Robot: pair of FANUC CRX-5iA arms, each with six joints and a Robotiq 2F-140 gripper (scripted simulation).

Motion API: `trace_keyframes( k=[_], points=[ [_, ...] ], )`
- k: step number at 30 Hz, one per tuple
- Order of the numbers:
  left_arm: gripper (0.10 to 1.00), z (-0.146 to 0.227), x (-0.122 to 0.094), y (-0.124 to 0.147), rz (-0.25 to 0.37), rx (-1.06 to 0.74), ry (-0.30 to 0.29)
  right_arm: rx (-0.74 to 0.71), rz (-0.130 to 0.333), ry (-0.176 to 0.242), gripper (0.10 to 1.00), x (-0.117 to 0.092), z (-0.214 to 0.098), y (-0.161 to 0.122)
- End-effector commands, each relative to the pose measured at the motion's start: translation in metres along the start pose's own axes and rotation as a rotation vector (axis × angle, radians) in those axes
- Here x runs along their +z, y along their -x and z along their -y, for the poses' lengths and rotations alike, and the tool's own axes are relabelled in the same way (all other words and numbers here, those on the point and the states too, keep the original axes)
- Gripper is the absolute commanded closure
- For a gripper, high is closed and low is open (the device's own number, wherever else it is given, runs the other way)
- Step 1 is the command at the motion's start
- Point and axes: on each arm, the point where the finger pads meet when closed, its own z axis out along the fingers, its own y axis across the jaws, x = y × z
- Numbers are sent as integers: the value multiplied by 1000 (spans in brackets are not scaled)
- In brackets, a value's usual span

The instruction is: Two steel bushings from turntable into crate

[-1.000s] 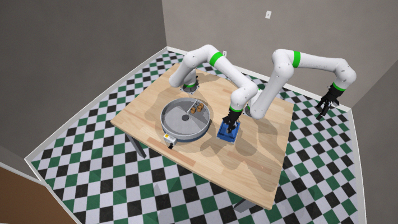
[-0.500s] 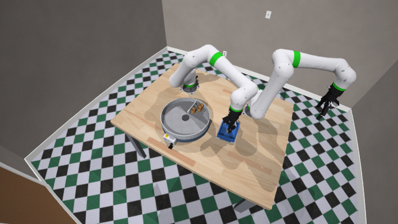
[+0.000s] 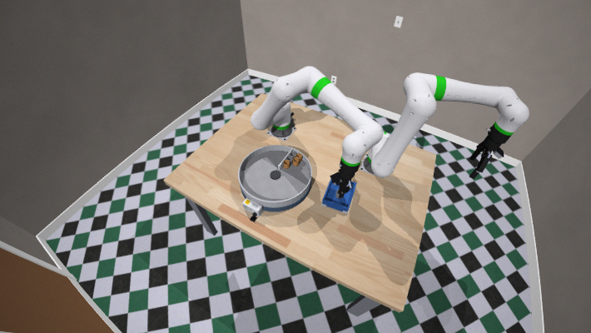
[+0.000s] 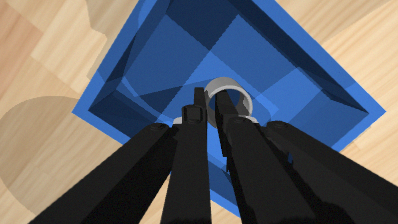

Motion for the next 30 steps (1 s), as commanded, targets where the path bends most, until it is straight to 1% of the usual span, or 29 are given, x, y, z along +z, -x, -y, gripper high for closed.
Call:
trace_keyframes(
  k=[1, 6, 7, 30],
  points=[
    [98, 0, -1, 0, -2, 0, 0, 0, 0, -2, 999, -1, 1, 0],
    [98, 0, -1, 0, -2, 0, 0, 0, 0, -2, 999, -1, 1, 0],
    [98, 0, -1, 0, -2, 0, 0, 0, 0, -2, 908, -1, 1, 0],
    [98, 0, -1, 0, -2, 0, 0, 0, 0, -2, 908, -1, 1, 0]
  ],
)
